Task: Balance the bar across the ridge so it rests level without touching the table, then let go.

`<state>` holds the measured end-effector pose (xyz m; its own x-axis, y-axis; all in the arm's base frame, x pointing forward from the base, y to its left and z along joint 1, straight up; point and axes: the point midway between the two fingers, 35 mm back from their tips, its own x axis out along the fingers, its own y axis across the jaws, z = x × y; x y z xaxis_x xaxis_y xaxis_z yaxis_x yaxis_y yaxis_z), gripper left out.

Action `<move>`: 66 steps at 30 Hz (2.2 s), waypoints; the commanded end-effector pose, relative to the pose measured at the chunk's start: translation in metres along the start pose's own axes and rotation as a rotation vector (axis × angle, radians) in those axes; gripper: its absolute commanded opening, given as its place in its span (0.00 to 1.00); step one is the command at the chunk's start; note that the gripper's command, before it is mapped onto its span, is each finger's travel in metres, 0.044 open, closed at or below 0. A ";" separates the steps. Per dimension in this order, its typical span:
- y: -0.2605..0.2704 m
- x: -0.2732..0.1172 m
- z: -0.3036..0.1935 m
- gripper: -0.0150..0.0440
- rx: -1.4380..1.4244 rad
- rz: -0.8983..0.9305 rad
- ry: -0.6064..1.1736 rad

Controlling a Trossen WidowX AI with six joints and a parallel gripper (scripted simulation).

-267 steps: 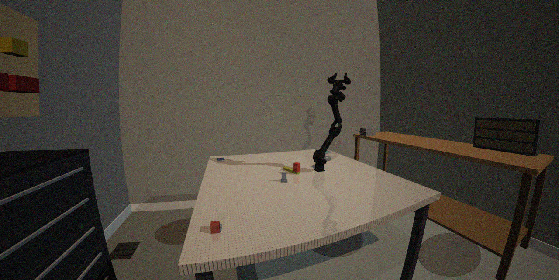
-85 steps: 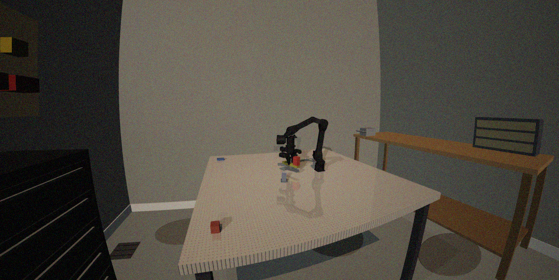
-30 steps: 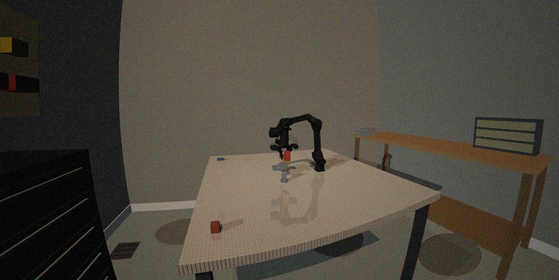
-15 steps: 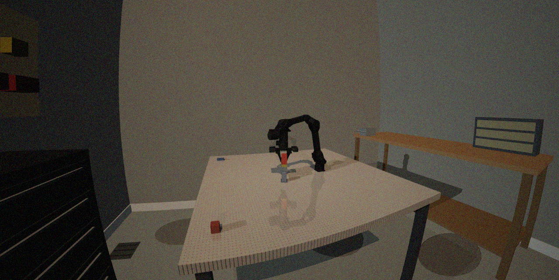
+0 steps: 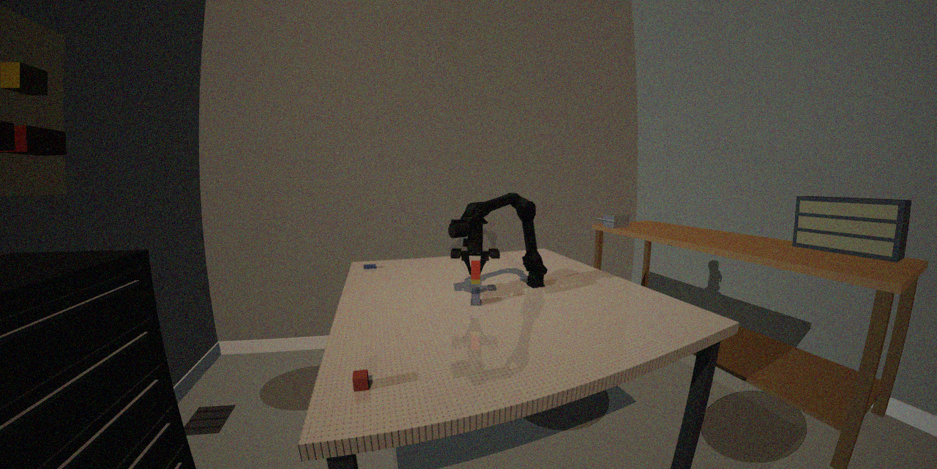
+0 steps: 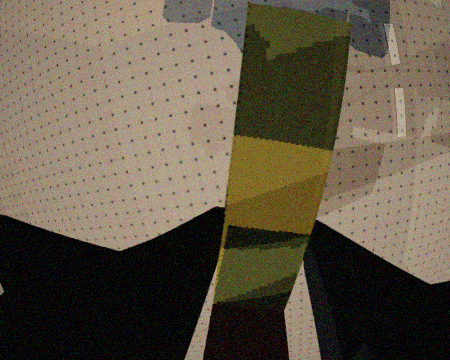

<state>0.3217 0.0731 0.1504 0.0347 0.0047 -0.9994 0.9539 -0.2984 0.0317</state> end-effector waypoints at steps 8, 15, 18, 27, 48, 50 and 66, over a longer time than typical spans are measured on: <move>-0.002 0.018 0.001 0.25 0.005 -0.006 0.000; -0.004 0.029 0.001 0.25 0.006 -0.006 0.000; -0.004 0.031 0.001 0.25 0.006 -0.006 0.000; -0.004 0.030 0.001 0.25 0.006 -0.006 0.000; -0.004 0.032 0.001 0.25 0.006 -0.006 0.000; -0.004 0.032 0.001 0.25 0.006 -0.006 0.000; -0.004 0.033 0.001 0.25 0.006 -0.006 0.000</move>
<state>0.3182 0.0729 0.1174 0.0284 0.0033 -0.9996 0.9536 -0.3000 0.0261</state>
